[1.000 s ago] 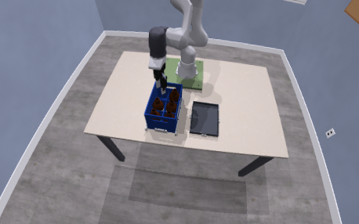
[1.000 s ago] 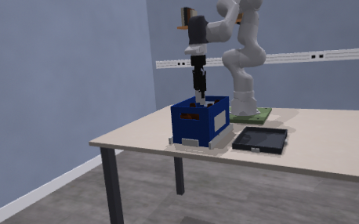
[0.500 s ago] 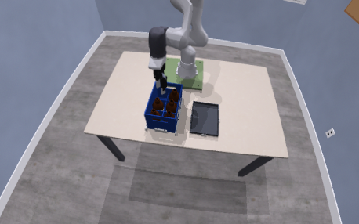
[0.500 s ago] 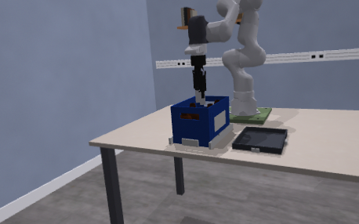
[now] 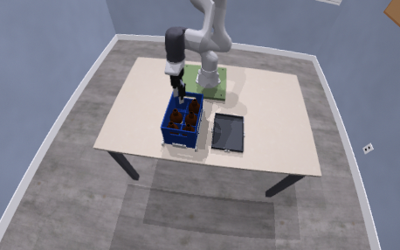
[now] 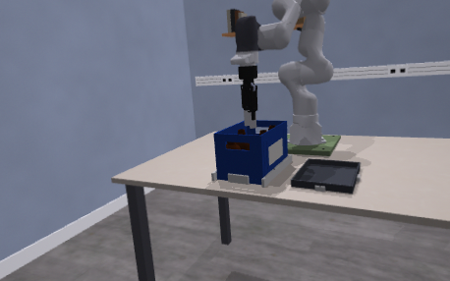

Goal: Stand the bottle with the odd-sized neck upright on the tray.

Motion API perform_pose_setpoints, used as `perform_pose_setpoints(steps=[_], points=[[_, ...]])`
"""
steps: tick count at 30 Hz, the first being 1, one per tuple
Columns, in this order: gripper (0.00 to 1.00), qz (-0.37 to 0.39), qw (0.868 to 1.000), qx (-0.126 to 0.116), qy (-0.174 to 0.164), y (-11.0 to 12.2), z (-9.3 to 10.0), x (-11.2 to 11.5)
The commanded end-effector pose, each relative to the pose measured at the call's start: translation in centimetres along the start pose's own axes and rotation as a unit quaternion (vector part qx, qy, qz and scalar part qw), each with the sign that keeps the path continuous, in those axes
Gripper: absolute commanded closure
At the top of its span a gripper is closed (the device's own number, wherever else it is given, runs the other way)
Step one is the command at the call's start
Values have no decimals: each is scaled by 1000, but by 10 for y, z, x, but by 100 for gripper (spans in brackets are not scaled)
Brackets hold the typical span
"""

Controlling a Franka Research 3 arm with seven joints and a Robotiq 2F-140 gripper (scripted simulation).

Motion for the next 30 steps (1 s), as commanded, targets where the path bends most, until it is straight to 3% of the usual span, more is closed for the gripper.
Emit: perform_pose_setpoints(steps=[1, 11, 22, 30], points=[[56, 4, 1000, 3, -3, 1, 9, 2], [56, 4, 1000, 3, -3, 0, 45, 2], [56, 4, 1000, 3, -3, 0, 67, 2], [56, 4, 1000, 3, -3, 0, 71, 2]])
Point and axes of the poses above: the point where the finger pads meet when closed, its own z axis back along the fingers, its own y axis across the jaws, x = y × z, the point moved 9 cm from there along z, back along the fingers, and after that the axes turned 9 degrees about -z, right-handed, at the moved point
